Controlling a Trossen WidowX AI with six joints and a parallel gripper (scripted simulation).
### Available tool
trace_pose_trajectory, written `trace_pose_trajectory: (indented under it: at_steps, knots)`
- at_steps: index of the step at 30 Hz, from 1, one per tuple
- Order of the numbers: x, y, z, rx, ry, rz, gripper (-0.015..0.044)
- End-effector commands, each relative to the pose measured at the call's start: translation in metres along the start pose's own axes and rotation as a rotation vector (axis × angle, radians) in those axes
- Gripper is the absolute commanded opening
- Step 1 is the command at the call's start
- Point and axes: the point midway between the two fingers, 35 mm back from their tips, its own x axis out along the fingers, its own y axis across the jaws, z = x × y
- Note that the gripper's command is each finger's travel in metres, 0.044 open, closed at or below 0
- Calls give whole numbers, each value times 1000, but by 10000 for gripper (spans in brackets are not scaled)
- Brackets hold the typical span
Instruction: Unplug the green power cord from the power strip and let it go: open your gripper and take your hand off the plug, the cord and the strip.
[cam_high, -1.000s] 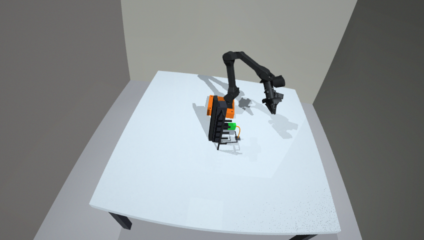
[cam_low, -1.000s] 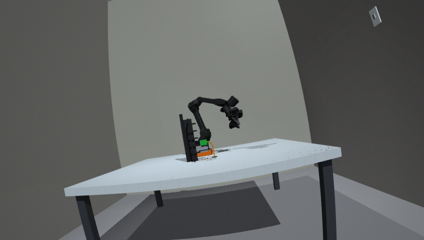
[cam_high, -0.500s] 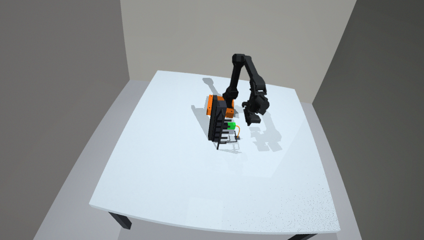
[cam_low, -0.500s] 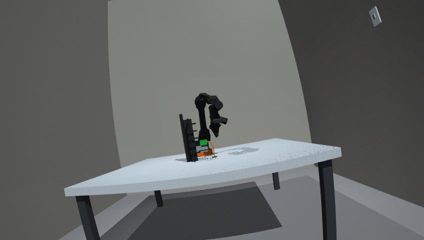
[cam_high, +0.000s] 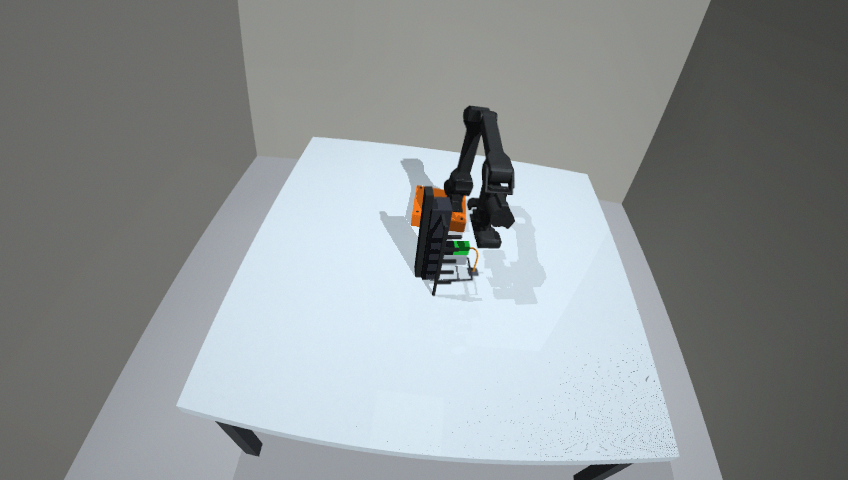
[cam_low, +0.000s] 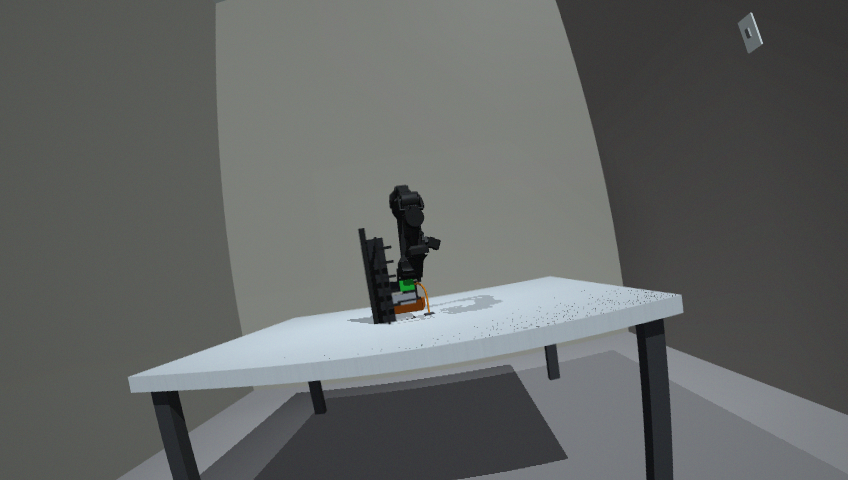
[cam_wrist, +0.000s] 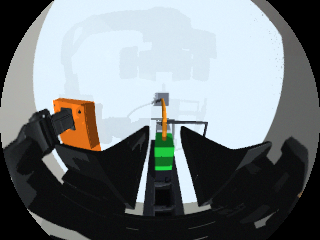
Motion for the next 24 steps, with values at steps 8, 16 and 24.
trace_pose_trajectory:
  at_steps: [8, 16, 24]
  knots:
    - [0, -1, -17, 0, -2, 2, 160]
    - [0, -1, -30, 0, -1, 2, 160]
    - [1, -1, -38, 0, 0, 2, 160]
